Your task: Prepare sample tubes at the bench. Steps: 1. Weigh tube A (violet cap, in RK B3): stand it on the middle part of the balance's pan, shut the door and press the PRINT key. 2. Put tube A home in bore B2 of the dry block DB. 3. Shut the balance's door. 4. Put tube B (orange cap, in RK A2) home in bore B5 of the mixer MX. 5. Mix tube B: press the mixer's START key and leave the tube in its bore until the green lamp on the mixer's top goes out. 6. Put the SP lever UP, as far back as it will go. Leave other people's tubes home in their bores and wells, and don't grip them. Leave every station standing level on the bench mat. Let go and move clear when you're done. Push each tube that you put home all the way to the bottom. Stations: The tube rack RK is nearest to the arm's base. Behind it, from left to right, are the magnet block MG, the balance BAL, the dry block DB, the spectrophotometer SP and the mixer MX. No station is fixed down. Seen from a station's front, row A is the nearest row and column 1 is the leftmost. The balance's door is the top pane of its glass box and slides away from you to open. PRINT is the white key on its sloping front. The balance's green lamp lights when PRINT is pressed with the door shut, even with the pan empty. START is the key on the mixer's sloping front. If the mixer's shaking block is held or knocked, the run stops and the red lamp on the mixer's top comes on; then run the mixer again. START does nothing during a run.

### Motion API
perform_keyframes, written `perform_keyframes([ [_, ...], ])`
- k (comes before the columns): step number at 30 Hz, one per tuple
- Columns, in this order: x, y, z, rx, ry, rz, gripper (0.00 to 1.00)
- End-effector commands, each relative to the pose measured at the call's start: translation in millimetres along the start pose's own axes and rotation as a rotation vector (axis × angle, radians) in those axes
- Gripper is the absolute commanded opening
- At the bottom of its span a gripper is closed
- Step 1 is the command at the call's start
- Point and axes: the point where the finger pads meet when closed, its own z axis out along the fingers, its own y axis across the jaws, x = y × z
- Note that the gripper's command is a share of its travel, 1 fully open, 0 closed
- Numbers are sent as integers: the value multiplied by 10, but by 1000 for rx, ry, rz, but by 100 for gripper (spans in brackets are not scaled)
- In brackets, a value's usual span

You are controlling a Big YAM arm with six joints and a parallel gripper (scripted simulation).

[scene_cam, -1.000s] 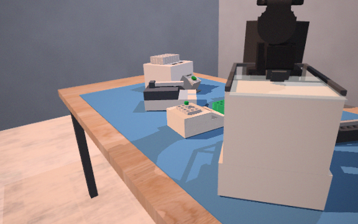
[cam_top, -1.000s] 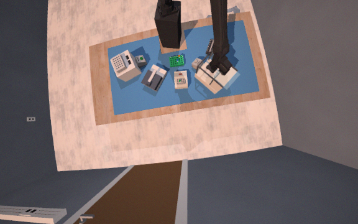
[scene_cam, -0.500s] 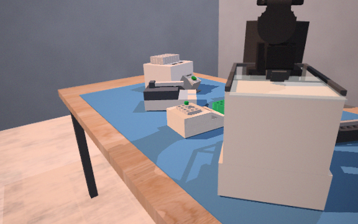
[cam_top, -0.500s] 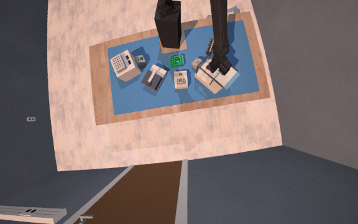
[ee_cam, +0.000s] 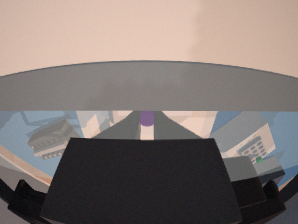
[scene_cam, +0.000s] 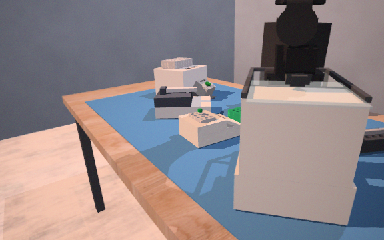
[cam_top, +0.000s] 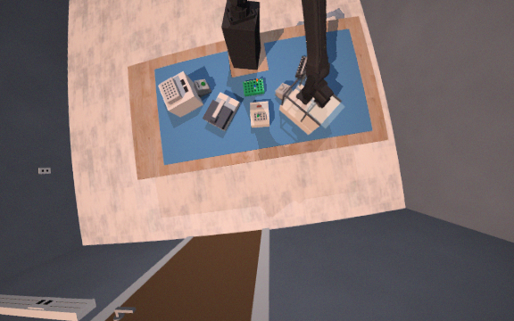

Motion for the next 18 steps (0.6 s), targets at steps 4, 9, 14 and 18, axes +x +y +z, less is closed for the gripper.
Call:
perform_keyframes([
  [4,-138,37,-254,1,-29,-2,9],
  [9,-70,33,-280,0,-17,-1,9],
  [14,-55,21,-360,0,-15,-1,9],
  [18,-52,9,-427,0,-15,-1,9],
])
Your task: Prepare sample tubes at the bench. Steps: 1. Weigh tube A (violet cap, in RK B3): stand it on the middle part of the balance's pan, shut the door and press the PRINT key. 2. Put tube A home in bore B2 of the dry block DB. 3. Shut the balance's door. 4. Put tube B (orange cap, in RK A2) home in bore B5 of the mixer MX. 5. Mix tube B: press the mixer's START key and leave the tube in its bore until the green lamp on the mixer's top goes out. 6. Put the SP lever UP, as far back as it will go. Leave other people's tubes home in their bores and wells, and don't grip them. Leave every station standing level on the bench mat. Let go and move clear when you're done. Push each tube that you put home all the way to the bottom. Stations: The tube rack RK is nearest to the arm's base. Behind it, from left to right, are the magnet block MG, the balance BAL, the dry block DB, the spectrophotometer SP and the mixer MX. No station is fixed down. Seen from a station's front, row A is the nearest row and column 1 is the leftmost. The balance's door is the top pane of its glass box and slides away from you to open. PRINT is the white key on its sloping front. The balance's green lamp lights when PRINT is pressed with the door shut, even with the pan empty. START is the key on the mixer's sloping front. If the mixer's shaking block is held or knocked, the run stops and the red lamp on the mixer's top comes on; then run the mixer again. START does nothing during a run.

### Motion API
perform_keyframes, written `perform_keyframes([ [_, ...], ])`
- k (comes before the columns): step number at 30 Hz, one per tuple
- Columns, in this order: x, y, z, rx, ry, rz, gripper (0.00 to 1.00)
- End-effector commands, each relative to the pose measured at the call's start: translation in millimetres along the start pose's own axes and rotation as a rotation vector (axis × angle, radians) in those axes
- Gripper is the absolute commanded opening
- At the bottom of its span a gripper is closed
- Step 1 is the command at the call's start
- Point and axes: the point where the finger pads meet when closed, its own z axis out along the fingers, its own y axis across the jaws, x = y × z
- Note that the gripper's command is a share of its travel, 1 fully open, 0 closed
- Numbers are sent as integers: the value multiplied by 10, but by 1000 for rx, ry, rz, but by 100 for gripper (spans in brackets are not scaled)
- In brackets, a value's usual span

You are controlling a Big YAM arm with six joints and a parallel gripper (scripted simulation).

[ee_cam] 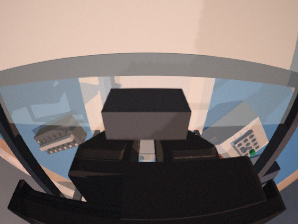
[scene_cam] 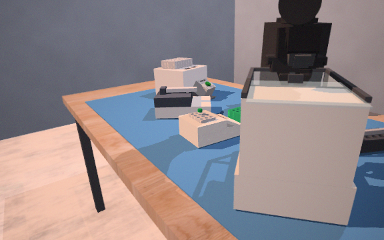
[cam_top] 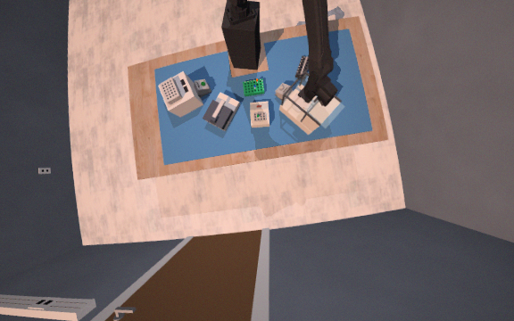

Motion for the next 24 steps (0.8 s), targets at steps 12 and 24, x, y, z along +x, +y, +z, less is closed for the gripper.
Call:
perform_keyframes([
  [12,17,-25,-307,-1,-2,0,9],
  [24,24,-46,-468,-1,-1,1,9],
])
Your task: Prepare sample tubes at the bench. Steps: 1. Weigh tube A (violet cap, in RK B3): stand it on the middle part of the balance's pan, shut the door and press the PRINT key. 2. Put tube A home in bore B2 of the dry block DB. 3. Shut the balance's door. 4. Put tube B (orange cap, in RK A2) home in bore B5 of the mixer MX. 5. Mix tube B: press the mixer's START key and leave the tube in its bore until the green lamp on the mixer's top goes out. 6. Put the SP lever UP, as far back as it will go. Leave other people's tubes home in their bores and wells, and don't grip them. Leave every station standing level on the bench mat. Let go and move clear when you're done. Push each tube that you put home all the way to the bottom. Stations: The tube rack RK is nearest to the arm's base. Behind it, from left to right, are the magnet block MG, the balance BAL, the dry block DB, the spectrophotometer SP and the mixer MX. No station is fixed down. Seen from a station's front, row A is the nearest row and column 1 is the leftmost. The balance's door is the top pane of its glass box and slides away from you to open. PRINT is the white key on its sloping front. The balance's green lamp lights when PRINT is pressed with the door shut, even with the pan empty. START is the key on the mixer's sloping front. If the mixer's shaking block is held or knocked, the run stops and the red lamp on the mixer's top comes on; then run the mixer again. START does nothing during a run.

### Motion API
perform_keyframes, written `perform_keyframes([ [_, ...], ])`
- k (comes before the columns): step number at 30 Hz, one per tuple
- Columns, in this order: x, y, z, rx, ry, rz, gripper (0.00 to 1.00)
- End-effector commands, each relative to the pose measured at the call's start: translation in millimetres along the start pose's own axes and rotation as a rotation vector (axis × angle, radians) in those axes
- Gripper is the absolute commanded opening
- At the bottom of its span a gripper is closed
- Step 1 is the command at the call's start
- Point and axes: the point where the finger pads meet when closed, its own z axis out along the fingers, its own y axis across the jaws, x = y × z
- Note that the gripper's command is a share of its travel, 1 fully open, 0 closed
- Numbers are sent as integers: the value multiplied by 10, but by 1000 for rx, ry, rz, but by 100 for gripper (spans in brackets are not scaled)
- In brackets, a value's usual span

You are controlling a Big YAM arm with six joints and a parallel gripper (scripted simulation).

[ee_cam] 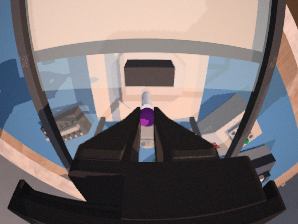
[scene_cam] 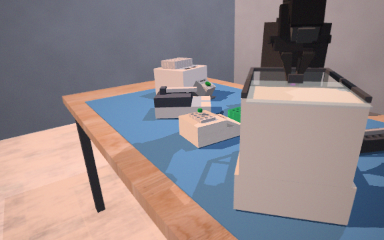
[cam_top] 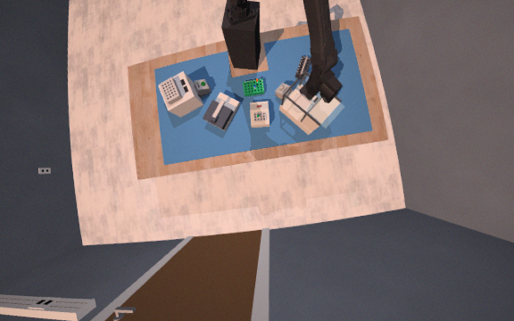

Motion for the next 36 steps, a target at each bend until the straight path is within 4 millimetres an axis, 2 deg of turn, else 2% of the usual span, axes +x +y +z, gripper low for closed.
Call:
perform_keyframes([
  [1,28,-59,-128,-1,0,1,9],
  [14,17,-63,-351,-1,-2,1,9],
  [17,29,-57,-329,-2,5,0,9],
  [31,-206,-85,-717,4,-45,-1,9],
  [33,-206,-85,-717,4,-45,-1,9],
  [34,-135,-82,-562,0,-9,0,9],
  [36,-196,-82,-764,4,-44,-2,9],
])
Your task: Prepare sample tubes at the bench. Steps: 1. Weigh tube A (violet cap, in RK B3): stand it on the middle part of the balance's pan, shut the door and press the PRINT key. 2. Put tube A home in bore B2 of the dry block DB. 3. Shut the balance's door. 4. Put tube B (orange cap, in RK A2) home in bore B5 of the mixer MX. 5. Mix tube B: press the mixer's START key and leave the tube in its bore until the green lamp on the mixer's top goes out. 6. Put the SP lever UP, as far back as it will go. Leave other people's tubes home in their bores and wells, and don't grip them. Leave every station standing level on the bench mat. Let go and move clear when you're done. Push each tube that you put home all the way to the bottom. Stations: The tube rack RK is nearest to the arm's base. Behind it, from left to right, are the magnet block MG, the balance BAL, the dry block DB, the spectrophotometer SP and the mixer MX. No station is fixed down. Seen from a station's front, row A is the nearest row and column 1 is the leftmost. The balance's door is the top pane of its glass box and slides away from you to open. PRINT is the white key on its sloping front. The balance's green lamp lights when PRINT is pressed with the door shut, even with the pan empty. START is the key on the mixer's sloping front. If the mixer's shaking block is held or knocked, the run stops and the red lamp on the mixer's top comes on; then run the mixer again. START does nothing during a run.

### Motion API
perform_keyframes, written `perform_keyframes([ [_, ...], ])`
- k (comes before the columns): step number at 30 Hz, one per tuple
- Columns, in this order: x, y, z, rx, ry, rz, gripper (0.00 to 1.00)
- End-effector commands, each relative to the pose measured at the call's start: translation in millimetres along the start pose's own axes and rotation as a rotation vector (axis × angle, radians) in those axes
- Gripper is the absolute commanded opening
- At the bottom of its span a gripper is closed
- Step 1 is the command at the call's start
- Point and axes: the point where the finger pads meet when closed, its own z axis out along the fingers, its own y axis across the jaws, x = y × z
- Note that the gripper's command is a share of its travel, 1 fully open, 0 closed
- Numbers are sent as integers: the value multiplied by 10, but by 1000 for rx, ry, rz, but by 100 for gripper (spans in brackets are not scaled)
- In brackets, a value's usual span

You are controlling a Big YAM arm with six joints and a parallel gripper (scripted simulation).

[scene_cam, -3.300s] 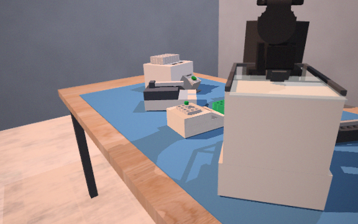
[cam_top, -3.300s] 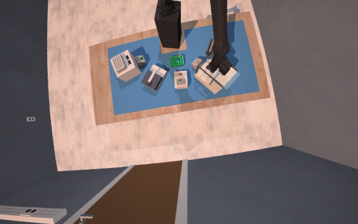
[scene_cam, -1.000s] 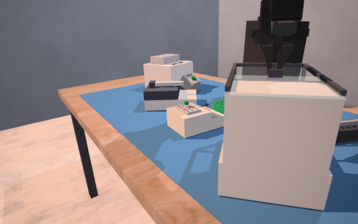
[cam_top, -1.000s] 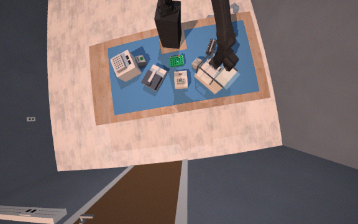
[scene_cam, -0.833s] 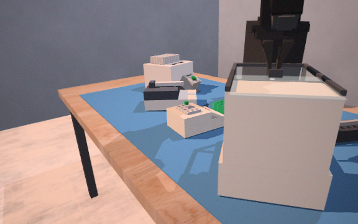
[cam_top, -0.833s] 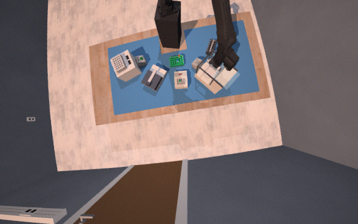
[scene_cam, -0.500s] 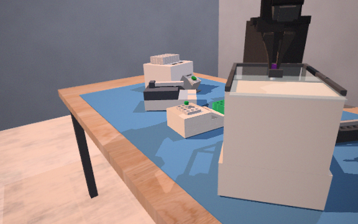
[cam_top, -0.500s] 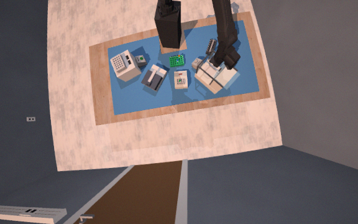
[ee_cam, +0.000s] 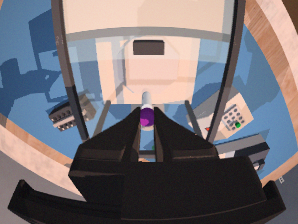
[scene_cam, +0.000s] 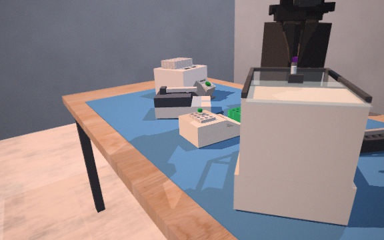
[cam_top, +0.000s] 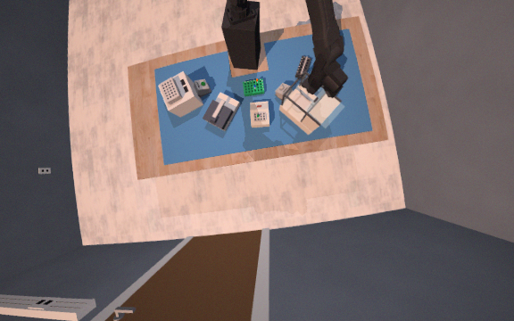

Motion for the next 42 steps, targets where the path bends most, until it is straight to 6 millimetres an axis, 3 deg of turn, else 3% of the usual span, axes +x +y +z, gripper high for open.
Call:
perform_keyframes([
  [1,-232,-82,-288,5,-52,-2,9],
  [11,-232,-82,-463,5,-54,-2,9],
  [14,-223,-82,-454,4,-48,-2,9],
  [15,-171,-80,-322,0,-17,-1,9],
  [17,-232,-84,-534,5,-54,-2,9],
  [21,-231,-85,-598,5,-55,-2,9],
  [25,-174,-75,-419,0,-17,-2,9],
  [31,-116,-22,-430,2,-22,-1,9],
  [32,-260,-163,-600,9,-91,43,9],
  [33,-132,-218,-529,9,-82,69,9],
  [34,-381,-323,-707,16,-138,77,9],
  [36,-405,-391,-735,18,-138,58,9],
  [38,-350,-481,-511,14,-109,43,9],
  [42,-406,-806,-420,34,-125,3,9],
])
